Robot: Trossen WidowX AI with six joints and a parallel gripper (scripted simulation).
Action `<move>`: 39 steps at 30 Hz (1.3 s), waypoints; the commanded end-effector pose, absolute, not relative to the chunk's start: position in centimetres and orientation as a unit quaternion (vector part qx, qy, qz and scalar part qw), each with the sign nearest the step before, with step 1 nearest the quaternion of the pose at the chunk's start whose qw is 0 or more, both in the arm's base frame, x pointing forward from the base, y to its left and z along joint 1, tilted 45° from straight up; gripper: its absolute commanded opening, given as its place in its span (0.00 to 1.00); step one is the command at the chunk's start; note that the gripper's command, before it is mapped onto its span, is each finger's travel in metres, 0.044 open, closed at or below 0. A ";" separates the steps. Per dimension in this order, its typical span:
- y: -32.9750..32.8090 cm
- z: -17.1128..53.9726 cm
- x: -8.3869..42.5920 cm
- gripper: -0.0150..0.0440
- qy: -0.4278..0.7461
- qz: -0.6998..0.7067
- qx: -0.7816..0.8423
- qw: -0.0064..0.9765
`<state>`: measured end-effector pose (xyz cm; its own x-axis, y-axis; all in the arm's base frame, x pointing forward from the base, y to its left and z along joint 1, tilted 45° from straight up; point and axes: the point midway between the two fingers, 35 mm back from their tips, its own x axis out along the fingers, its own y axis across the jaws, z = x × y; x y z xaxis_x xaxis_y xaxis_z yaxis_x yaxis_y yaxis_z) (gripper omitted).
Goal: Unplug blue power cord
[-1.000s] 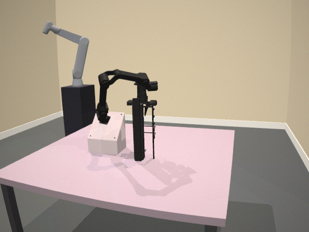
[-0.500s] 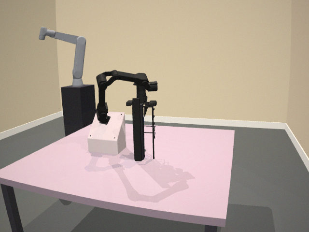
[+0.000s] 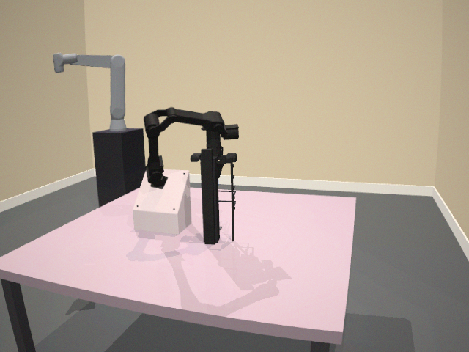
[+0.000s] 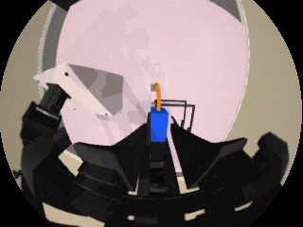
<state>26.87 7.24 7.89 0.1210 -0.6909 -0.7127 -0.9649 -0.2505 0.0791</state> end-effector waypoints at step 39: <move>8.8 5.5 26.5 0.25 0.575 0.330 -0.719 0.209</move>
<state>27.13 6.63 6.79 0.1273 -0.7273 -0.6744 -0.9693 -0.2353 0.0708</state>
